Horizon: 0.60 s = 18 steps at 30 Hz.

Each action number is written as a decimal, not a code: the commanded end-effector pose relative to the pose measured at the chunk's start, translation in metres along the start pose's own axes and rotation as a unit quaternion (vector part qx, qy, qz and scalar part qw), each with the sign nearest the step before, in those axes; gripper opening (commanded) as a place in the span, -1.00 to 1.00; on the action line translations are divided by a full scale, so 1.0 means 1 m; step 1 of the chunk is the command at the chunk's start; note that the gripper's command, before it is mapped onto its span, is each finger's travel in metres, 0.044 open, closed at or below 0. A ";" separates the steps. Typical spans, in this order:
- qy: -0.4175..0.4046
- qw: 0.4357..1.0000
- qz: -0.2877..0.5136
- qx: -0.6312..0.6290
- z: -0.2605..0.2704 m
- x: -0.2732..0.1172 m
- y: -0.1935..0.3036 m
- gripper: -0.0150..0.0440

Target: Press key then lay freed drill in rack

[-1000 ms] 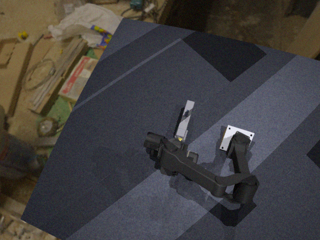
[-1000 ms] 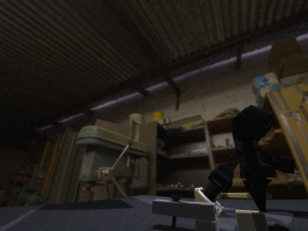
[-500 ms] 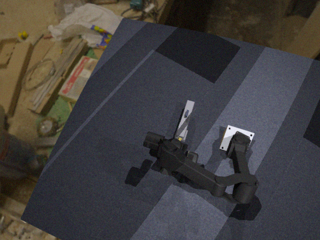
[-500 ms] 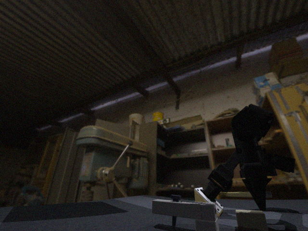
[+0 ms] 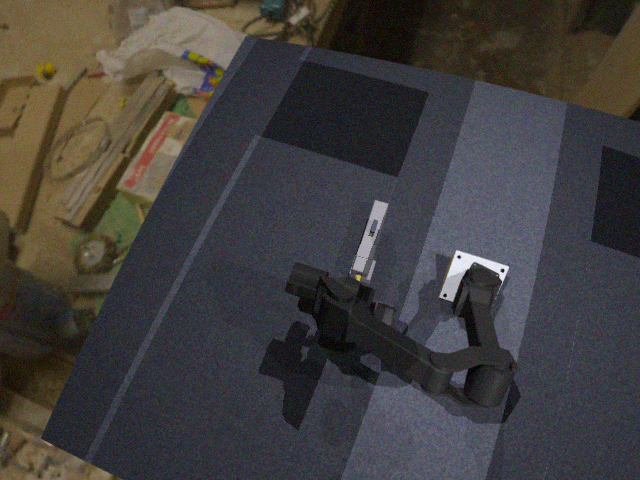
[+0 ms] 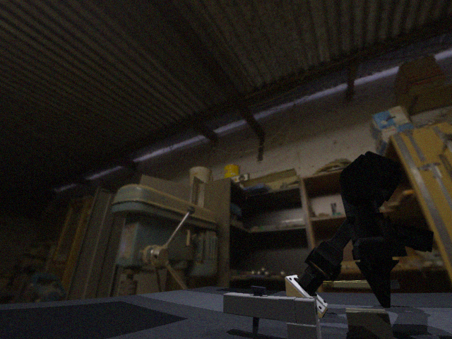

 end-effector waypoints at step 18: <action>0.001 1.000 -0.003 -0.003 0.018 -0.001 -0.004 -0.49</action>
Point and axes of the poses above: the point midway between the two fingers, 35 mm back from their tips, its own x axis out along the fingers, its own z axis across the jaws, y = z × x, the point moved 3 cm from there along -x, back along the fingers, and after that the axes turned 11 degrees about x, right-handed, at the moved point
